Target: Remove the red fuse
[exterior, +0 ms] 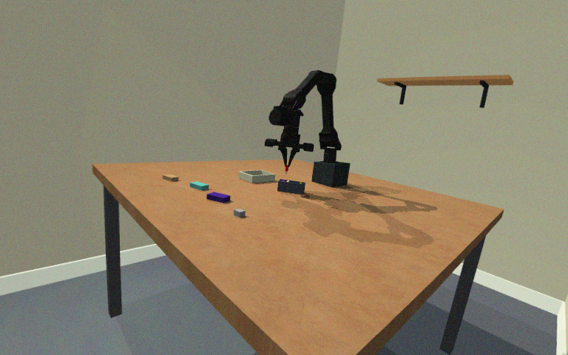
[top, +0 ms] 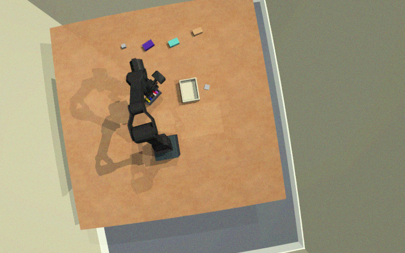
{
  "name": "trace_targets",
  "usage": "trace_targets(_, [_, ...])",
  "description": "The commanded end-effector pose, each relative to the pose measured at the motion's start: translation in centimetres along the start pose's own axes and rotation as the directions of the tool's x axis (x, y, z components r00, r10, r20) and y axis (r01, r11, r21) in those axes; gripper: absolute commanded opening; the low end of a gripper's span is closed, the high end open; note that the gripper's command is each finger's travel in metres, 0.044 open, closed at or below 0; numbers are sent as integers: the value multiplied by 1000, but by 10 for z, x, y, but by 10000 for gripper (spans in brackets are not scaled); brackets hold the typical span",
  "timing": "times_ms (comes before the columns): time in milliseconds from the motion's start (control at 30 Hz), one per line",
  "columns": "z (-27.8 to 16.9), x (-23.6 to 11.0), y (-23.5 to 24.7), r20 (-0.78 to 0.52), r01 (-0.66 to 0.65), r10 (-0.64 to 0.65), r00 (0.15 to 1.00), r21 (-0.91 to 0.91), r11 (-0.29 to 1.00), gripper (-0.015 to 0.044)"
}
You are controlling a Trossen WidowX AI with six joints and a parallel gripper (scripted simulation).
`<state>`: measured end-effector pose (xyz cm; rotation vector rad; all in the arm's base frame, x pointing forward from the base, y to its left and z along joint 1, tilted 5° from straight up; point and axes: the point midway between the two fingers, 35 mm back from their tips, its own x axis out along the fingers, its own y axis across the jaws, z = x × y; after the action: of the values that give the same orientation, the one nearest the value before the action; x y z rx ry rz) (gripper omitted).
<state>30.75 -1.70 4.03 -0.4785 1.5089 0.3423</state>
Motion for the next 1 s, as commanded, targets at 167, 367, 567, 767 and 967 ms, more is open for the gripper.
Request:
trace_targets(167, [-22,0,-43,-3,0,0,1000,-1,1000,0])
trace_targets(367, [-40,0,-70,-4,2,-2,1000,-1,1000,0])
trace_targets(567, [-62,-1,-96,-6,5,-5,1000,-1,1000,0])
trace_targets(767, [-87,-1,-120,-9,8,-8,1000,-2,1000,0])
trace_targets(967, [-115,-2,-141,-12,12,-12,1000,-2,1000,0])
